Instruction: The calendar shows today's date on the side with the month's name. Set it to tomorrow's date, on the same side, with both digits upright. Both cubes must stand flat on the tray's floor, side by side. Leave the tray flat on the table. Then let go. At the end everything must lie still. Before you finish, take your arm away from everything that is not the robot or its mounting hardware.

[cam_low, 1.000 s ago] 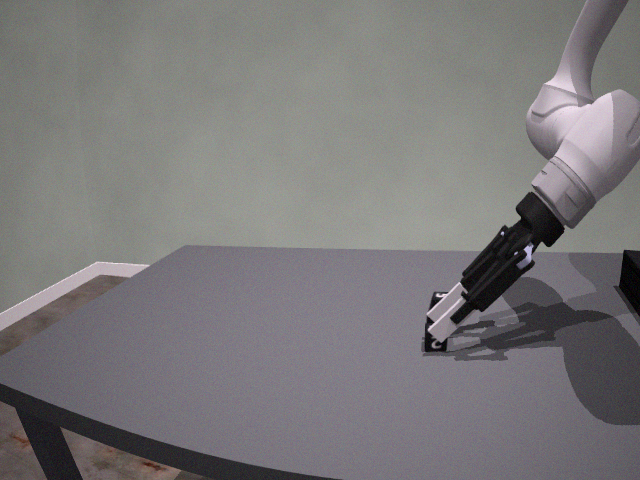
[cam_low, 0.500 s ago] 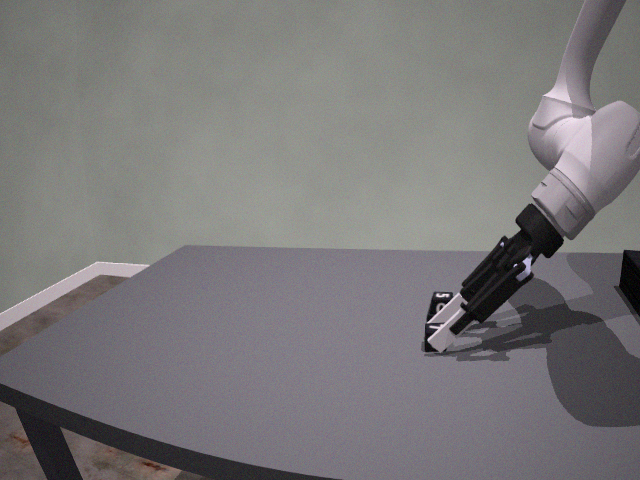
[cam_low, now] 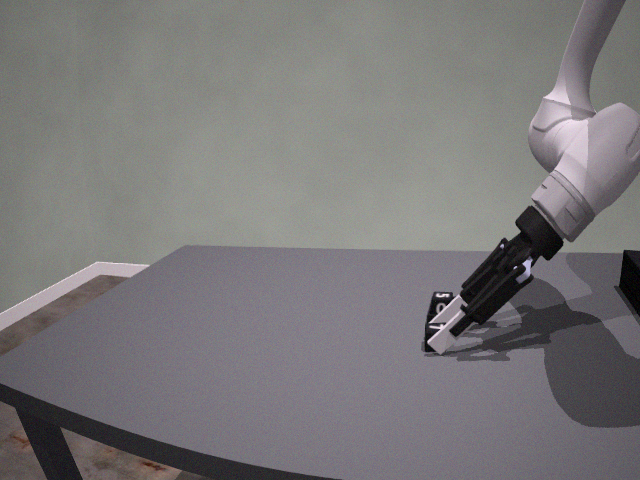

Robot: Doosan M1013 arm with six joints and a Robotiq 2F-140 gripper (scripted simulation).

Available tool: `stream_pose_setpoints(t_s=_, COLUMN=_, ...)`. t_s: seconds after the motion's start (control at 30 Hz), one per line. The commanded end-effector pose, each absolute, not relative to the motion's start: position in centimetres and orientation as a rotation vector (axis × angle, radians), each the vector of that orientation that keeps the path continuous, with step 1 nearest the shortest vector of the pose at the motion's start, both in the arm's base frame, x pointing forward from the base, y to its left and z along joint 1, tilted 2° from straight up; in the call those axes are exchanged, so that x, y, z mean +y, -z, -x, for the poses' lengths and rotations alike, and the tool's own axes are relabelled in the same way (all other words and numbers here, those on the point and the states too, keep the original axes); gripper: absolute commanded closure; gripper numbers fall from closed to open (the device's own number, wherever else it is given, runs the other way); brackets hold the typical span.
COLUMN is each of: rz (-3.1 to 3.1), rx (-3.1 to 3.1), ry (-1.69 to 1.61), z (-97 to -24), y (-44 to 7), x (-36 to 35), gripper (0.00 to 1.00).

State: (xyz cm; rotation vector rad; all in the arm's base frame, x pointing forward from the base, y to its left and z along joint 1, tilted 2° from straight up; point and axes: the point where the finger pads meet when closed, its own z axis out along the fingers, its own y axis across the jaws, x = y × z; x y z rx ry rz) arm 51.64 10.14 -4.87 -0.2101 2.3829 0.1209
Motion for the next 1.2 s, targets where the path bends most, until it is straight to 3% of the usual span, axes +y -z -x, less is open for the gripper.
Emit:
stream_pose_setpoints(t_s=0.0, rz=0.21, rx=2.383, ry=-0.121, z=-51.64, y=4.87, x=10.14, gripper=0.71)
stream_pose_setpoints(t_s=1.0, rz=0.21, rx=2.383, ry=-0.121, z=-51.64, y=4.87, x=10.14, gripper=0.71)
stream_pose_setpoints(t_s=1.03, rz=0.21, rx=2.383, ry=-0.121, z=-51.64, y=4.87, x=10.14, gripper=0.83)
stream_pose_setpoints(t_s=1.17, rz=0.21, rx=2.383, ry=-0.121, z=-51.64, y=4.87, x=10.14, gripper=0.83)
